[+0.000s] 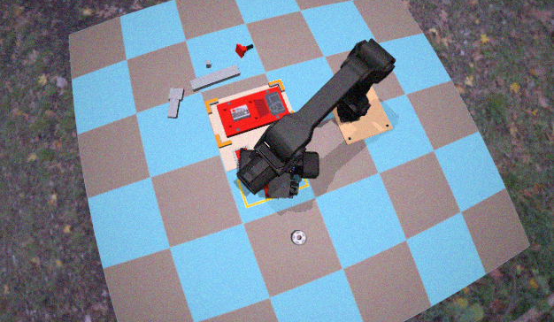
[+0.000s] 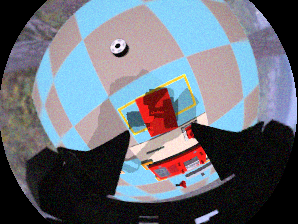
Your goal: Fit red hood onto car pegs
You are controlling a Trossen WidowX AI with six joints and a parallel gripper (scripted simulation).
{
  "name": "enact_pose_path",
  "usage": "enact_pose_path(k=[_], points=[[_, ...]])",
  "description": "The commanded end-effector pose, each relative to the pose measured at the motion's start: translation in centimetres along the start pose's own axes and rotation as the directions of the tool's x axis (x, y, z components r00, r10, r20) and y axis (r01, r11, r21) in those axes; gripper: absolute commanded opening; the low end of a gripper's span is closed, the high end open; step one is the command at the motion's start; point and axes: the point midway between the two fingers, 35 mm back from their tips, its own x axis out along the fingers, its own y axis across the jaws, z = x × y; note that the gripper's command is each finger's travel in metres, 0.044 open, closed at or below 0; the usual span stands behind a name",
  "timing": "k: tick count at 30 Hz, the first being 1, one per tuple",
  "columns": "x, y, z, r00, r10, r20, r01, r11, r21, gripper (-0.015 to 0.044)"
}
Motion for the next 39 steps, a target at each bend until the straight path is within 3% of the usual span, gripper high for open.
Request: enact_pose_path(k=[1,39], points=[[0.6,-0.3,-0.1,1.000,0.005,0.000,-0.005,0.971,-0.241,0.0440],[2.3,-0.3,0.1,1.000,0.005,0.000,-0.005,0.971,-0.241,0.0440]])
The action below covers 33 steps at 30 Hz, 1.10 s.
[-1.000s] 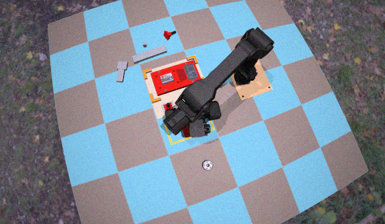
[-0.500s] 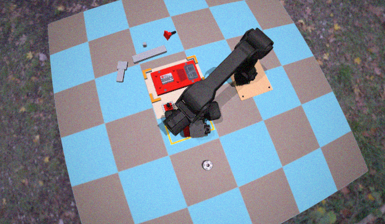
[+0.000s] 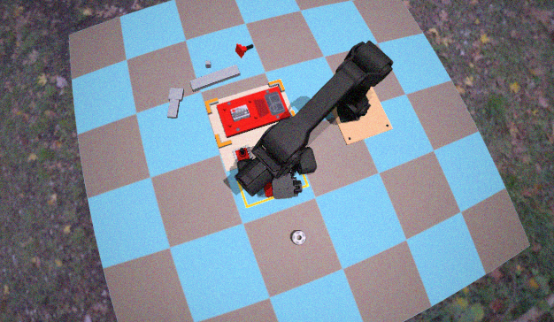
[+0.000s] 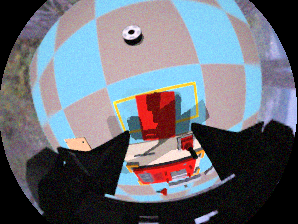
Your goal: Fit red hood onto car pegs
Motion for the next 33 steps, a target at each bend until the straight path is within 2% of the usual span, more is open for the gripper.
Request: enact_pose_path(k=[1,33], points=[[0.4,0.1,0.0,1.000,0.003,0.001,-0.003,1.000,-0.006,0.0440],[2.5,0.0,0.0,1.000,0.003,0.001,-0.003,1.000,-0.006,0.0440]])
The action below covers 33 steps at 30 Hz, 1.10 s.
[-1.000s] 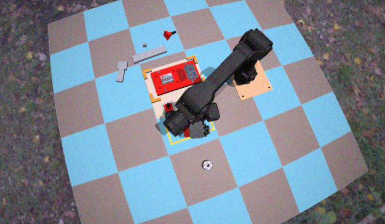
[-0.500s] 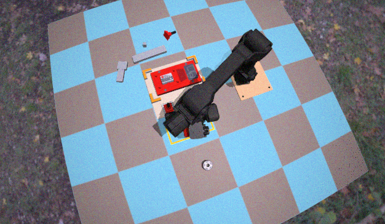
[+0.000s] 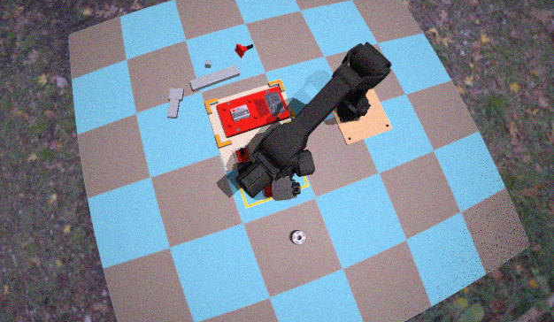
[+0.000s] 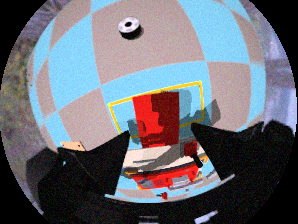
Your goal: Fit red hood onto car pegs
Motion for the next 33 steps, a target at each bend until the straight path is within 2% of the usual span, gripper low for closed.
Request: enact_pose_path(k=[1,33], points=[[0.4,0.1,0.0,1.000,0.003,0.001,-0.003,1.000,-0.006,0.0440],[2.1,0.1,0.0,1.000,0.003,0.001,-0.003,1.000,-0.006,0.0440]])
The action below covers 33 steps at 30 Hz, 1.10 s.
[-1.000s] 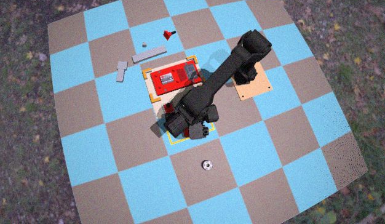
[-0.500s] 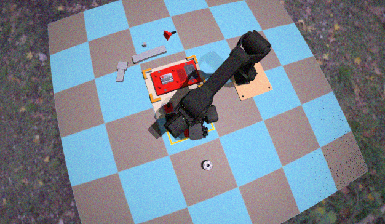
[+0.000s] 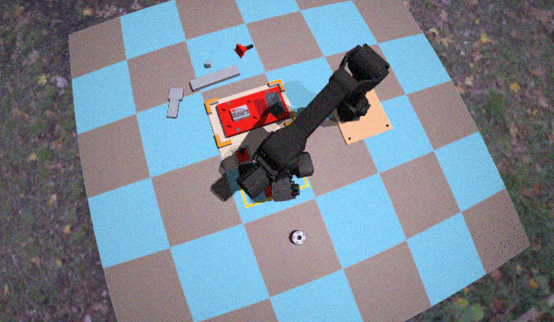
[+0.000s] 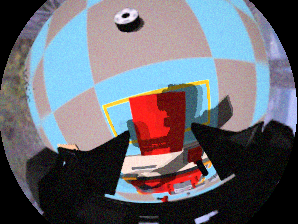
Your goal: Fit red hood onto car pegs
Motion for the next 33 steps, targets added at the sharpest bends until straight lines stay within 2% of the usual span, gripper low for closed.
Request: enact_pose_path(k=[1,29,33], points=[[0.3,0.0,0.0,1.000,0.002,0.002,-0.002,1.000,-0.006,0.0440],[1.7,0.0,0.0,1.000,0.002,0.002,-0.002,1.000,-0.006,0.0440],[1.4,0.0,0.0,1.000,0.000,0.000,0.000,1.000,0.000,0.0335]])
